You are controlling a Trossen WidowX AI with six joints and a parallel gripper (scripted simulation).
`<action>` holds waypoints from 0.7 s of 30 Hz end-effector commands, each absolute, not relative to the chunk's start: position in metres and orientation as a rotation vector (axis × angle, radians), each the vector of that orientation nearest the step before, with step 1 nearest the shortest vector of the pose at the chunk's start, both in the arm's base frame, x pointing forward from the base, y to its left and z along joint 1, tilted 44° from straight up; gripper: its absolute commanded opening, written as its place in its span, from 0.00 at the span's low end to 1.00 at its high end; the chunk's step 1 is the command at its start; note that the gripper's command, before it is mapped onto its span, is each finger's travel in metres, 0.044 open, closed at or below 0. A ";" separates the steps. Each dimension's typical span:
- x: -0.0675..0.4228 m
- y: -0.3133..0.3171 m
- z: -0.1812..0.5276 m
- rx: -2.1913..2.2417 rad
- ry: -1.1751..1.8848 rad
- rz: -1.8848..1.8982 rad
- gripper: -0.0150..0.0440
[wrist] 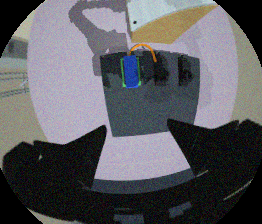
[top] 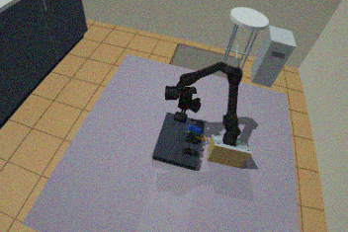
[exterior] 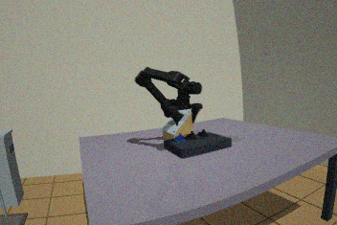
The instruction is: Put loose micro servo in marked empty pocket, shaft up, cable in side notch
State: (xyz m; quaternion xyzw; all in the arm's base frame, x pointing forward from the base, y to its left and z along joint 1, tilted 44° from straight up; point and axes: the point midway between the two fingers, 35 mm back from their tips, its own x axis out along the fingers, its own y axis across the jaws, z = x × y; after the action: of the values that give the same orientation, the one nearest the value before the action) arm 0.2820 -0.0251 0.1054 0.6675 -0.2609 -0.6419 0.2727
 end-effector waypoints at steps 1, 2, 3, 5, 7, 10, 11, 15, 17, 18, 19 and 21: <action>0.285 -0.017 0.112 1.801 -0.700 -1.728 1.00; 0.284 -0.012 0.118 1.800 -0.701 -1.728 1.00; 0.282 -0.007 0.124 1.799 -0.701 -1.727 1.00; 0.278 0.003 0.135 1.796 -0.703 -1.726 1.00; 0.277 0.004 0.137 1.796 -0.704 -1.725 1.00; 0.277 0.004 0.137 1.796 -0.704 -1.725 1.00; 0.277 0.004 0.137 1.796 -0.704 -1.725 1.00; 0.277 0.004 0.137 1.796 -0.704 -1.725 1.00; 0.277 0.004 0.137 1.796 -0.704 -1.725 1.00; 0.277 0.004 0.137 1.796 -0.704 -1.725 1.00; 0.277 0.004 0.137 1.796 -0.704 -1.725 1.00; 0.277 0.004 0.137 1.796 -0.704 -1.725 1.00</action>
State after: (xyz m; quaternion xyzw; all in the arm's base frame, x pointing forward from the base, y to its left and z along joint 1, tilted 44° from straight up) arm 0.2774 0.0024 0.1359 0.6660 -0.2618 -0.6419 0.2755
